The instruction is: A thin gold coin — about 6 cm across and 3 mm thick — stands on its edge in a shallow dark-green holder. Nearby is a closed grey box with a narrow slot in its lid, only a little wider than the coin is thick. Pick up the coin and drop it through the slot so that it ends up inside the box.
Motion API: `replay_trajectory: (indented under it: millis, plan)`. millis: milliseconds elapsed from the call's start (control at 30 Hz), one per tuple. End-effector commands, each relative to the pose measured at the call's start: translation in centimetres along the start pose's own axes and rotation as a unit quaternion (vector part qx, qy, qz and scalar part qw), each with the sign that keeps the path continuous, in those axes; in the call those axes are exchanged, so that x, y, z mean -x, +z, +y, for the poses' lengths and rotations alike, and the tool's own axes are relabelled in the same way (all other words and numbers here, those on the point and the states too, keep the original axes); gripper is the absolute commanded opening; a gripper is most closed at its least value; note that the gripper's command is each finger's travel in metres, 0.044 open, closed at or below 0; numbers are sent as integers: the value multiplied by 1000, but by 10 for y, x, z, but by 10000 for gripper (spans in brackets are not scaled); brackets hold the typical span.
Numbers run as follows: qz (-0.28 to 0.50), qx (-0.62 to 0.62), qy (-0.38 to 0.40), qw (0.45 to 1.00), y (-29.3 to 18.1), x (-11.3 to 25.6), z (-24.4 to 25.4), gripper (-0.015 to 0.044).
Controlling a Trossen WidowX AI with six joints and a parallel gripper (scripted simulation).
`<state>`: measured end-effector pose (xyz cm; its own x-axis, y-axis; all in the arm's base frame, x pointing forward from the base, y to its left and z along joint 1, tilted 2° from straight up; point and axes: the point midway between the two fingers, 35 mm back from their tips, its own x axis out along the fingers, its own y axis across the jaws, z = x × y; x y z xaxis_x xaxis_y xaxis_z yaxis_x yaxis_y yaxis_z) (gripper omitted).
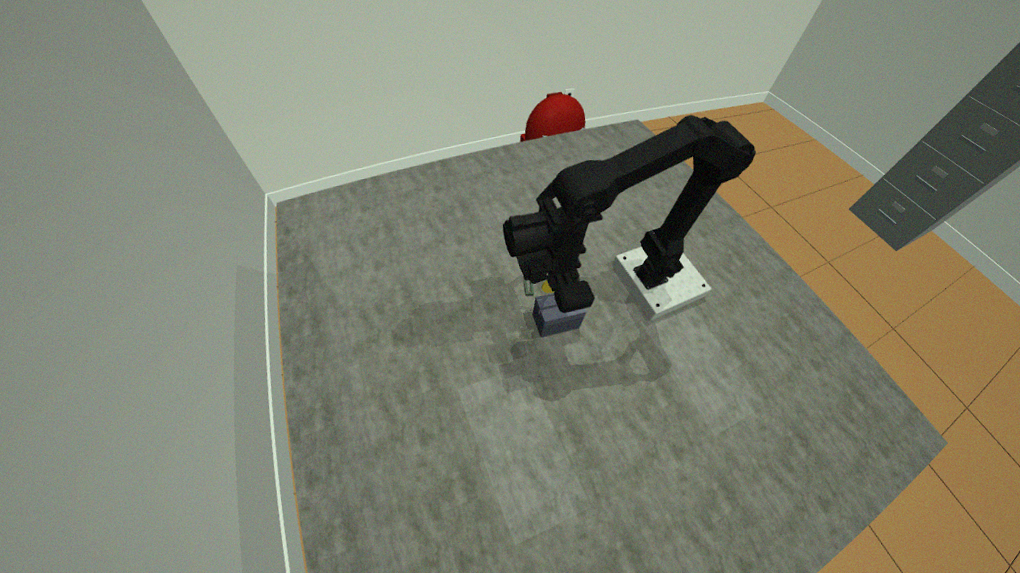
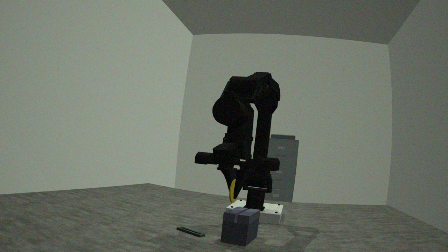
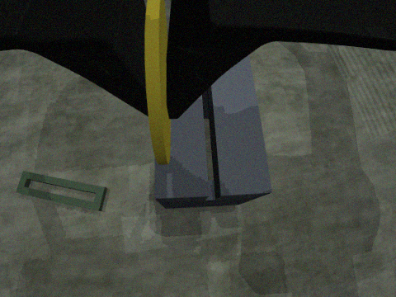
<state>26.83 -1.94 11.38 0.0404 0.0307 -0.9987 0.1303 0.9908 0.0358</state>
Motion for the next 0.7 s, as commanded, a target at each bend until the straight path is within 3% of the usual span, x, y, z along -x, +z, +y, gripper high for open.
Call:
replay_trajectory:
  millis: [0,667]
  plan:
    - [-2,-1,-2,1000,-4,1,6,0]
    - [1,1,1,1000,-11,0,22,0]
